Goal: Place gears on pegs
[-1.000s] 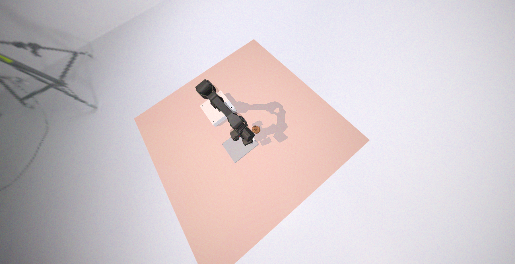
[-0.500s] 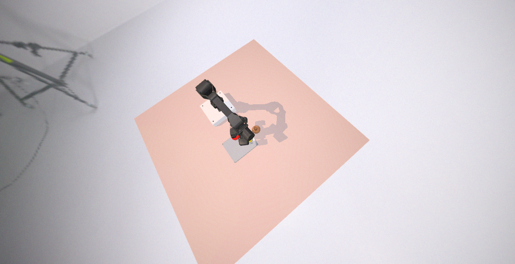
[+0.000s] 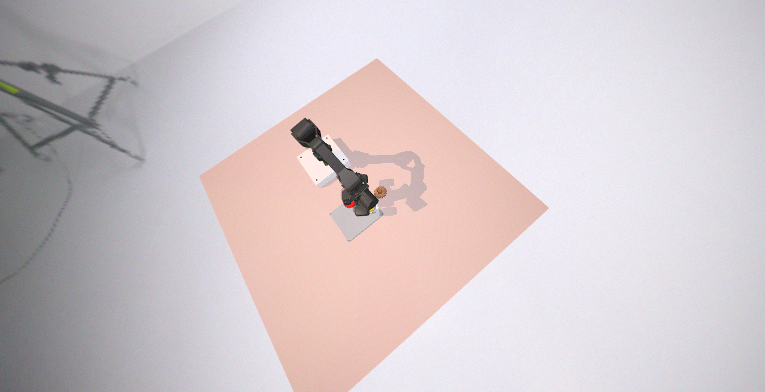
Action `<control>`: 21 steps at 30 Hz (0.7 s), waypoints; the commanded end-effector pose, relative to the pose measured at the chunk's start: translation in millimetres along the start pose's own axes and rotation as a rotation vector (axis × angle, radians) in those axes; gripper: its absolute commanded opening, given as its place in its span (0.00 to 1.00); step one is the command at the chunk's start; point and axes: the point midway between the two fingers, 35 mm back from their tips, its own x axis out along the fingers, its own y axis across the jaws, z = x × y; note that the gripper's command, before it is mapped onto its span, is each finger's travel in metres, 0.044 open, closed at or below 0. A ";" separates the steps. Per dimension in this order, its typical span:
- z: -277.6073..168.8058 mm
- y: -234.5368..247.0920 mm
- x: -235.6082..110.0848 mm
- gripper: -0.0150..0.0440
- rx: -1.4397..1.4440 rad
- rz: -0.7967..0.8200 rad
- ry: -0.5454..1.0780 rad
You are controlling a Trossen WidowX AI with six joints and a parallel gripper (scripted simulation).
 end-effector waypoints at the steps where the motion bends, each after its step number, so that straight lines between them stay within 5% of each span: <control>1: -0.2 -0.5 1.7 0.25 -0.084 -0.002 -0.001; 4: 0.2 -0.6 2.0 0.25 -0.168 -0.002 -0.001; 10: -0.8 -0.1 -3.3 0.49 -0.141 -0.002 -0.001; 21: -1.1 0.2 -46.0 0.49 -0.141 -0.002 0.000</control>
